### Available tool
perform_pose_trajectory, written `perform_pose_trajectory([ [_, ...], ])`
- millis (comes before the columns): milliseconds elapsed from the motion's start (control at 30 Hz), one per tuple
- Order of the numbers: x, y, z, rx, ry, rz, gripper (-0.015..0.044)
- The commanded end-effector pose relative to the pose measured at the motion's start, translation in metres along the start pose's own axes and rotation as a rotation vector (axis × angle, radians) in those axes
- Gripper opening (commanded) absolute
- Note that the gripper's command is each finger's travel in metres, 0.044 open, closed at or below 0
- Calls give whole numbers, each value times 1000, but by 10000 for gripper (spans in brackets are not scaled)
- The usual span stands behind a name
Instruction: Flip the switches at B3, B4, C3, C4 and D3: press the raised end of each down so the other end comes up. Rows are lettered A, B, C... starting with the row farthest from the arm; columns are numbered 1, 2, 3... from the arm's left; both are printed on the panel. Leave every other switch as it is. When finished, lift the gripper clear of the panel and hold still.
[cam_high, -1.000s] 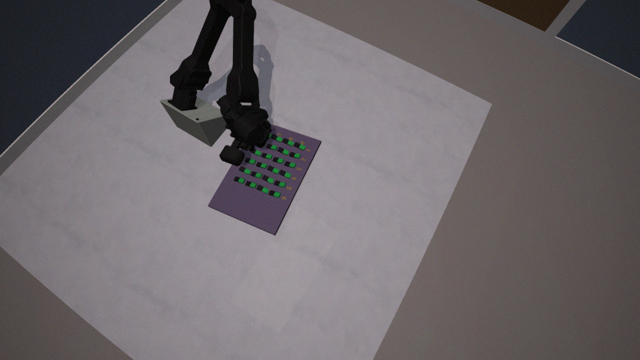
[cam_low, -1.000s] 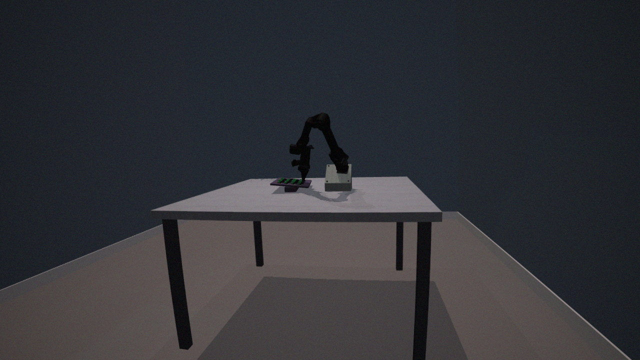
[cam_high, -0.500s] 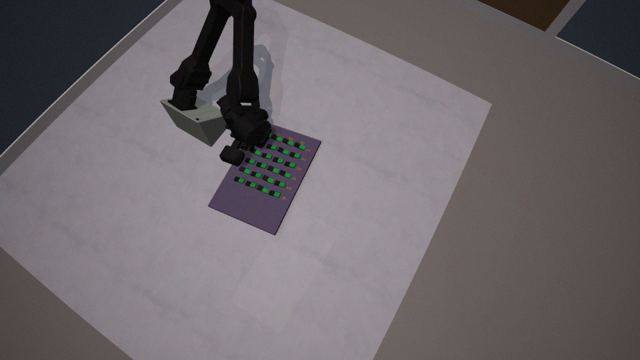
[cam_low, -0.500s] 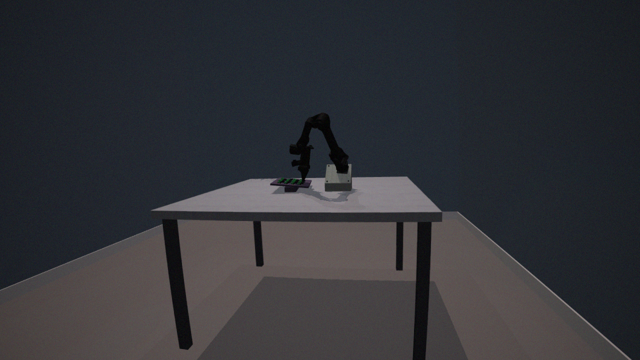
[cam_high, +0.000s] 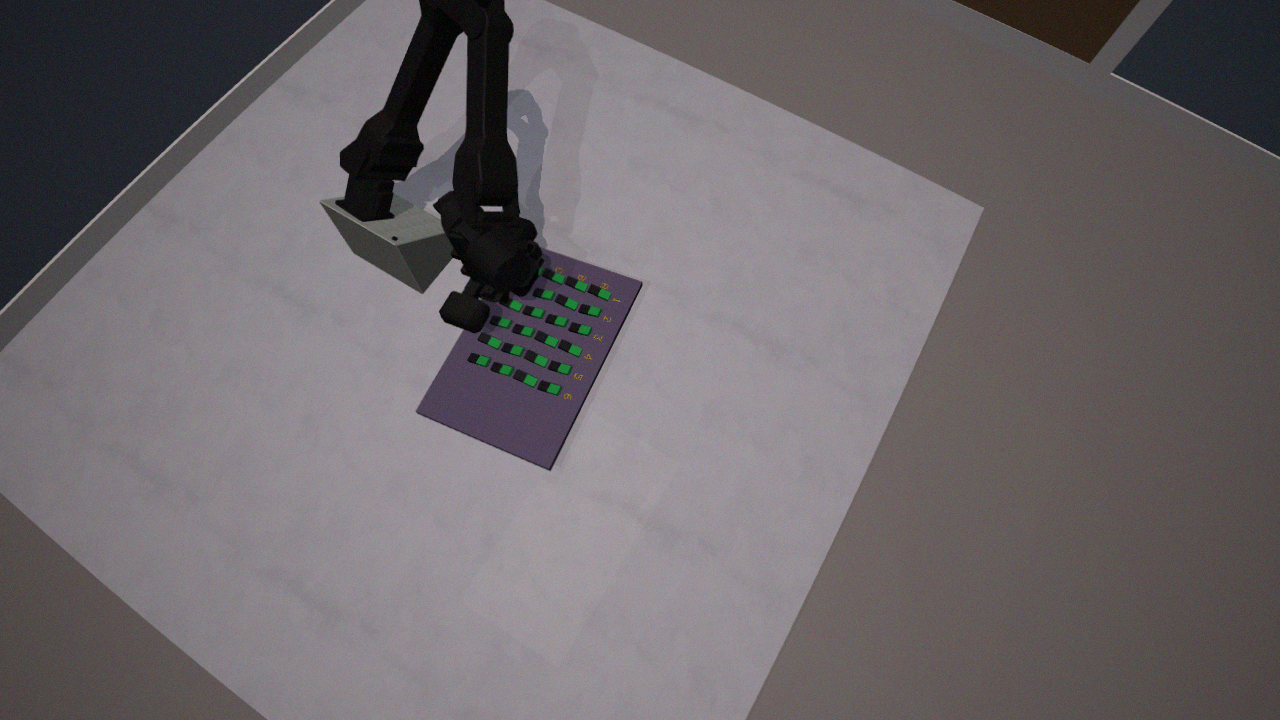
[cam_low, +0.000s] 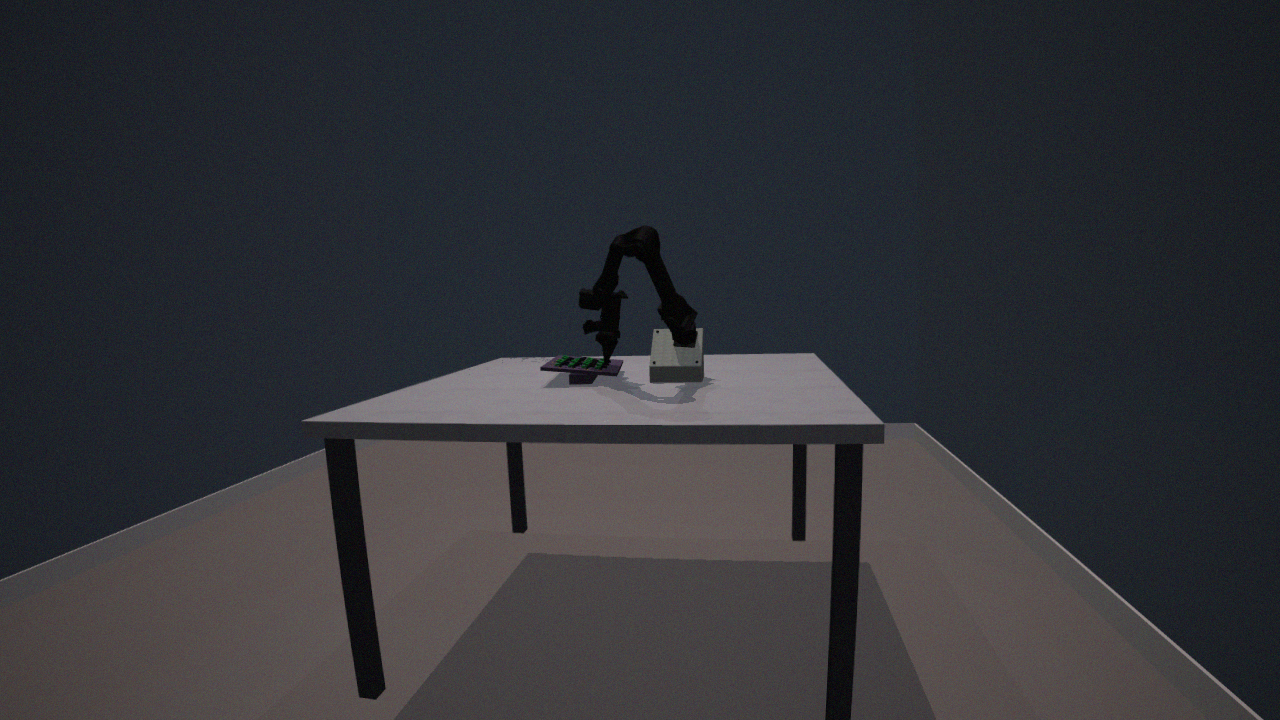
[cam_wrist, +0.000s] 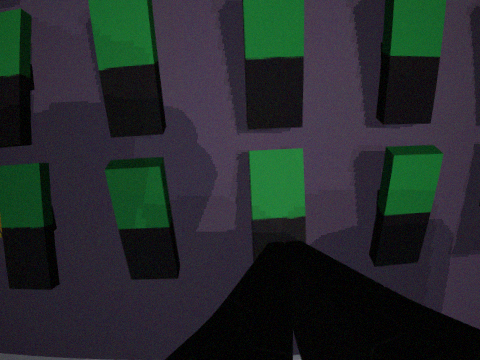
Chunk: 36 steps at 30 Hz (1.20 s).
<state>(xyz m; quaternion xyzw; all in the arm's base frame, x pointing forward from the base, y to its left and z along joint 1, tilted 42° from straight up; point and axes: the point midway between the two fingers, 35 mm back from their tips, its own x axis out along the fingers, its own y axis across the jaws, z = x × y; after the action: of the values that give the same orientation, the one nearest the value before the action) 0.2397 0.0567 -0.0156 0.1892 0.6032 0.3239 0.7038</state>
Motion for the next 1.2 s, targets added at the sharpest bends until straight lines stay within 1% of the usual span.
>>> perform_pose_trajectory([
  [0, 1, 1, 0, 3, -1, 6, 0],
  [700, 4, 1, 0, 3, -1, 6, 0],
  [767, -5, -1, 1, -1, 3, -2, 0],
  [867, -42, -2, 3, 2, 19, -2, 0],
  [933, -59, 0, 3, 3, 25, 2, 0],
  [1067, -62, -1, 4, 3, 26, 3, 0],
  [1167, -65, -6, 28, 2, 25, 2, 0],
])
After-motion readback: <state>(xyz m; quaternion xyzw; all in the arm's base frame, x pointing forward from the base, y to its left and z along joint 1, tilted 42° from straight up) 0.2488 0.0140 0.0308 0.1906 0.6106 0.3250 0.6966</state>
